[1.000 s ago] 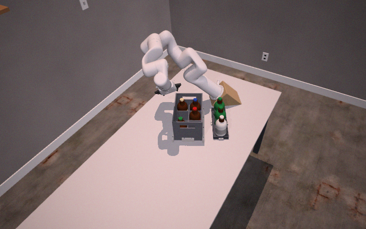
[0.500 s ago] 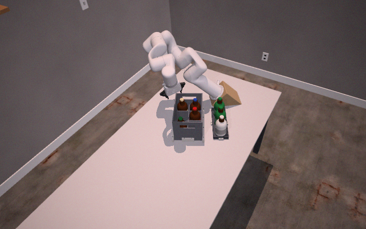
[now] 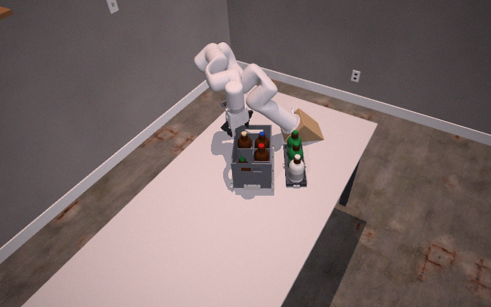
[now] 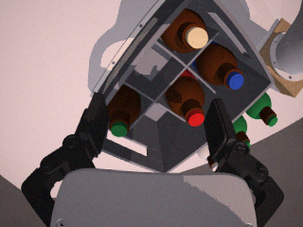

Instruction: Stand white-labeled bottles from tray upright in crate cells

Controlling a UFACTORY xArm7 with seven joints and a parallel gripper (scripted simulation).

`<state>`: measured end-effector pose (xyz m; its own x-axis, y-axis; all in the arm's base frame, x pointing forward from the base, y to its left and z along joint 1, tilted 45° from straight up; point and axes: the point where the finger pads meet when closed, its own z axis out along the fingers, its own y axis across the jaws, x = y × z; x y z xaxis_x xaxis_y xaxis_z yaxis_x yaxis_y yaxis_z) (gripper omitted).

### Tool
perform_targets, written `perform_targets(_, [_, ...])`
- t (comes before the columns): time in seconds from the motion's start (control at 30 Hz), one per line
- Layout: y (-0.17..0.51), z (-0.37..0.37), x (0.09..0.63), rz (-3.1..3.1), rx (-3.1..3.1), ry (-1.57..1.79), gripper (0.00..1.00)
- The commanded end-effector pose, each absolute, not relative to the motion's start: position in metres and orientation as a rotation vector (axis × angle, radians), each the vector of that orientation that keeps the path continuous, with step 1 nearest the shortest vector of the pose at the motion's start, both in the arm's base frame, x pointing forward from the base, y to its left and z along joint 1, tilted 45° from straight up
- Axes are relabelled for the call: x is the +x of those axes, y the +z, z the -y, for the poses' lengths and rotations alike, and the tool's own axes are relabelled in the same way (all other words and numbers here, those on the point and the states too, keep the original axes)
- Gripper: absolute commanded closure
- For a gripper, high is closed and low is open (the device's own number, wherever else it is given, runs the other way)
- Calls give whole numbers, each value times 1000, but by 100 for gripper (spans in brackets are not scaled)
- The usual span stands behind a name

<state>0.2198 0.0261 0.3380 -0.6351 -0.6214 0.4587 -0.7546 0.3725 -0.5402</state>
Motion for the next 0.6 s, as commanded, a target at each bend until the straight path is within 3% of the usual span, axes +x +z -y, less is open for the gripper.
perform_targets(0.0, [329, -36, 226, 2428, 1417, 1146, 0])
perform_targets(0.33, [321, -45, 231, 2394, 1576, 1175, 0])
perform_targets(0.37, [321, -45, 231, 2394, 1576, 1175, 100])
perform_targets(0.57, [321, -45, 231, 2394, 1576, 1175, 100])
